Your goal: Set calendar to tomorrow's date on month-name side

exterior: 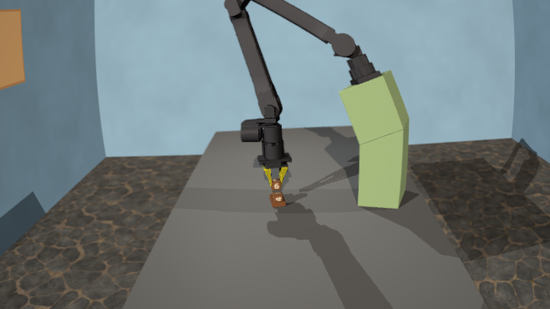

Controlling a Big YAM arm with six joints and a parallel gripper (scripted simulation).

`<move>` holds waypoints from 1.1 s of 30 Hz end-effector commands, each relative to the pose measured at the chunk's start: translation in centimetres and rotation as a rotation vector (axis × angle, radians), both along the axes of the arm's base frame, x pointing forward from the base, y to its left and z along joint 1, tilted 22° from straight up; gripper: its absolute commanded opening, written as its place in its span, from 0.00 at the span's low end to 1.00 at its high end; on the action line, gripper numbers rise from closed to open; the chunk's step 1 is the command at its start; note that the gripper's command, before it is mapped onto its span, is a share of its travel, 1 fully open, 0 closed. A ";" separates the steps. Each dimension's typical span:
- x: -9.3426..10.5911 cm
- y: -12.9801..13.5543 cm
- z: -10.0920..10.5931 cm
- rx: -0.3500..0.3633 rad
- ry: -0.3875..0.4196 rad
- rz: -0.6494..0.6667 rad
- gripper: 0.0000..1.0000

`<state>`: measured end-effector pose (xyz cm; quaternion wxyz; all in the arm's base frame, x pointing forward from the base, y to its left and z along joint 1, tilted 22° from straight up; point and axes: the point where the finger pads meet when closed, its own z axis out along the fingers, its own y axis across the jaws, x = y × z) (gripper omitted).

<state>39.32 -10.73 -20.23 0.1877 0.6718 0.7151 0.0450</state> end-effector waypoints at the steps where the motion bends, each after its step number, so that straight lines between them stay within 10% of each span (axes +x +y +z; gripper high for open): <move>1: 0.2 -0.1 0.4 -0.006 0.002 0.009 0.26; 33: 0.0 0.4 0.3 -0.006 0.007 0.022 0.26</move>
